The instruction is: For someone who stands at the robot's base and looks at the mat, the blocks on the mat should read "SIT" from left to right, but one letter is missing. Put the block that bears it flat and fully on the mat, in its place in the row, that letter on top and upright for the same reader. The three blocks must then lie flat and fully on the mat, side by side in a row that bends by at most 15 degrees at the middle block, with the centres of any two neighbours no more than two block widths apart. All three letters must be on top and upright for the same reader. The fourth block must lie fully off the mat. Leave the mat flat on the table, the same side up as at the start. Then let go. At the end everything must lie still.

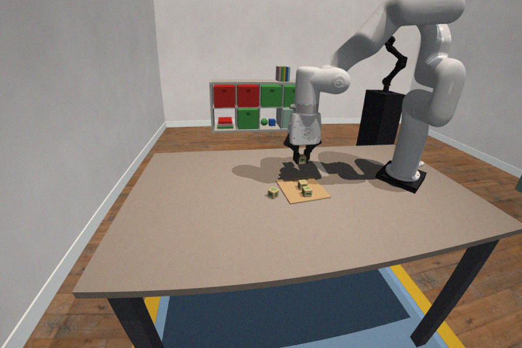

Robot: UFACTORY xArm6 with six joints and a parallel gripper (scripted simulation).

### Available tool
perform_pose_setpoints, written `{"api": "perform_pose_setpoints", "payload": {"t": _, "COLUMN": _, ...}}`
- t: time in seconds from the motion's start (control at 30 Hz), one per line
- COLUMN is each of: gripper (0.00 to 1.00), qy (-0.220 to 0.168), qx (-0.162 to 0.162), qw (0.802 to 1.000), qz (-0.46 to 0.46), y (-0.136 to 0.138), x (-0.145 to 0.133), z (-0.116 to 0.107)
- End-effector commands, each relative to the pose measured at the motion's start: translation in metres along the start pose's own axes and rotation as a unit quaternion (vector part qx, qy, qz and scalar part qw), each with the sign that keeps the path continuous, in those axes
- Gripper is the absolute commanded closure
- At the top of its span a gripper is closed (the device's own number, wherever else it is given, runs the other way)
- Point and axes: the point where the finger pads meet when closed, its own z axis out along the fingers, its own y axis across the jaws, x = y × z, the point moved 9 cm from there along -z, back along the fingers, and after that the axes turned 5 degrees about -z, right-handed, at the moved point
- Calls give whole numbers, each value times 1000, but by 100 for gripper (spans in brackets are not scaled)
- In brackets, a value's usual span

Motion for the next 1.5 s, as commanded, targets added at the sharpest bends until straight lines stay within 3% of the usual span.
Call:
{"api": "perform_pose_setpoints", "payload": {"t": 0.0, "gripper": 79, "qy": 0, "qx": 2, "qw": 1000, "qz": 0, "y": -2, "x": 0, "z": 15}}
{"api": "perform_pose_setpoints", "payload": {"t": 0.13, "gripper": 79, "qy": 0, "qx": 2, "qw": 1000, "qz": 0, "y": -2, "x": 0, "z": 35}}
{"api": "perform_pose_setpoints", "payload": {"t": 0.53, "gripper": 79, "qy": 0, "qx": 2, "qw": 1000, "qz": 0, "y": -2, "x": -1, "z": 67}}
{"api": "perform_pose_setpoints", "payload": {"t": 1.47, "gripper": 79, "qy": 0, "qx": 2, "qw": 1000, "qz": 0, "y": -2, "x": -1, "z": 69}}
